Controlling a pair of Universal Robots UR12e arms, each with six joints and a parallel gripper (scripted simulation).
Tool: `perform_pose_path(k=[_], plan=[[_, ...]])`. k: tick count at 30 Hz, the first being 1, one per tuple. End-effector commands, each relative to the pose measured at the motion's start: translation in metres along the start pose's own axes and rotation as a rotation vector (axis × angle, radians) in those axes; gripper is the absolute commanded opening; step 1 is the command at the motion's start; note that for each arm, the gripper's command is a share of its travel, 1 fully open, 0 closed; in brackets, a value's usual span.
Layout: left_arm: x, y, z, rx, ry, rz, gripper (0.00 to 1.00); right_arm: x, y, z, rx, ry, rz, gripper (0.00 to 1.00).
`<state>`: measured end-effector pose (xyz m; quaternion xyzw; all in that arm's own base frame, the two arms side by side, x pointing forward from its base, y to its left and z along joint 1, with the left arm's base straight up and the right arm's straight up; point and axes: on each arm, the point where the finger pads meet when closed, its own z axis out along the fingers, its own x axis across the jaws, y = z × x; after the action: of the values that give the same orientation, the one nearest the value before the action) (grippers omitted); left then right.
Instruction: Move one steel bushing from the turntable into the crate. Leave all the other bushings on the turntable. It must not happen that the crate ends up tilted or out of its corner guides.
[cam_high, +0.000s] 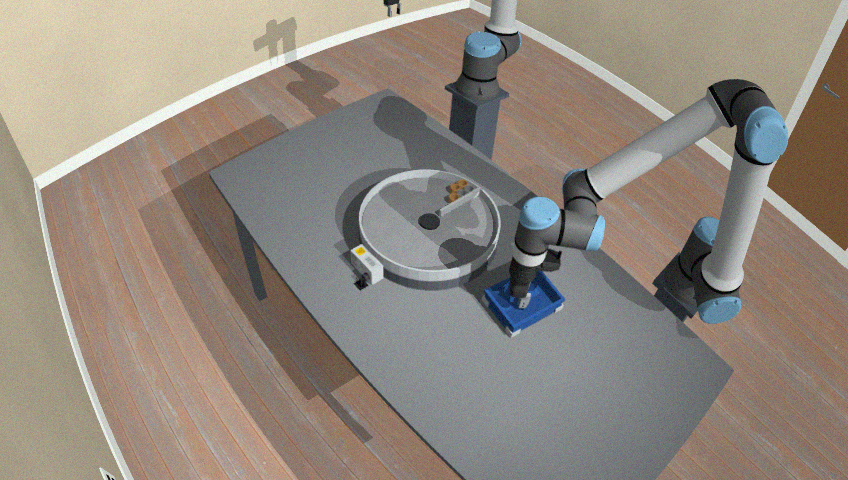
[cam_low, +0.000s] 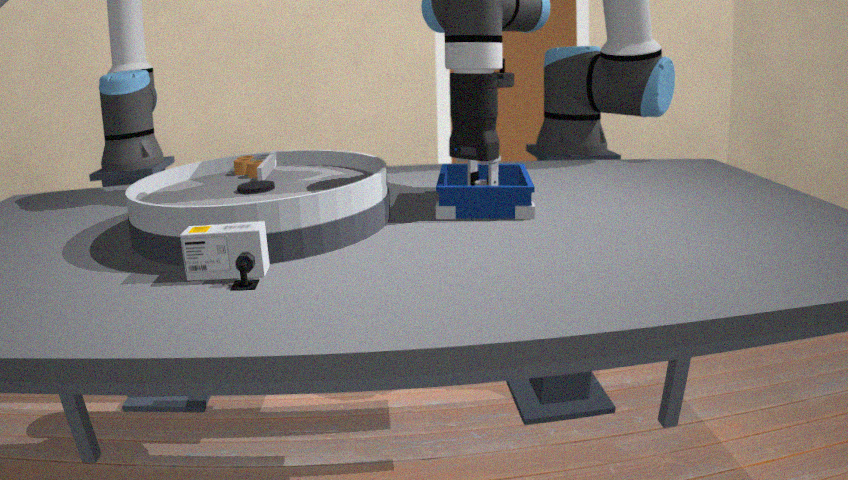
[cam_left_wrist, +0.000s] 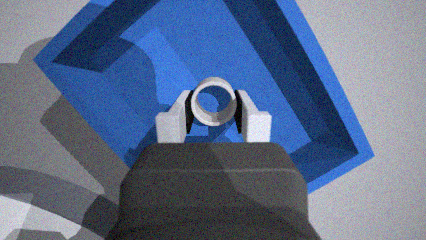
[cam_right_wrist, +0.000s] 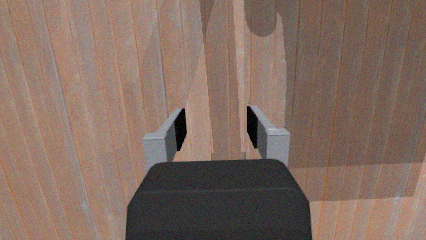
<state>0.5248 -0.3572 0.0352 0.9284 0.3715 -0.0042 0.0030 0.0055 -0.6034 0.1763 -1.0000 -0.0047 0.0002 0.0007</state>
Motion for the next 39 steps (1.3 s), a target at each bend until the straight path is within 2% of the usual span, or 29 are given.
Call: perform_pose_path(k=[1,39], plan=[[0.0000,0.0007,-0.0007,-0.002,0.000,0.000,0.00,0.0002,0.0006,-0.0008,-0.002,0.000,0.000,1.00],[0.0000,0.0006,0.0053,-0.001,0.000,0.000,0.00,0.0002,0.0006,-0.0008,-0.002,0.000,0.000,1.00]])
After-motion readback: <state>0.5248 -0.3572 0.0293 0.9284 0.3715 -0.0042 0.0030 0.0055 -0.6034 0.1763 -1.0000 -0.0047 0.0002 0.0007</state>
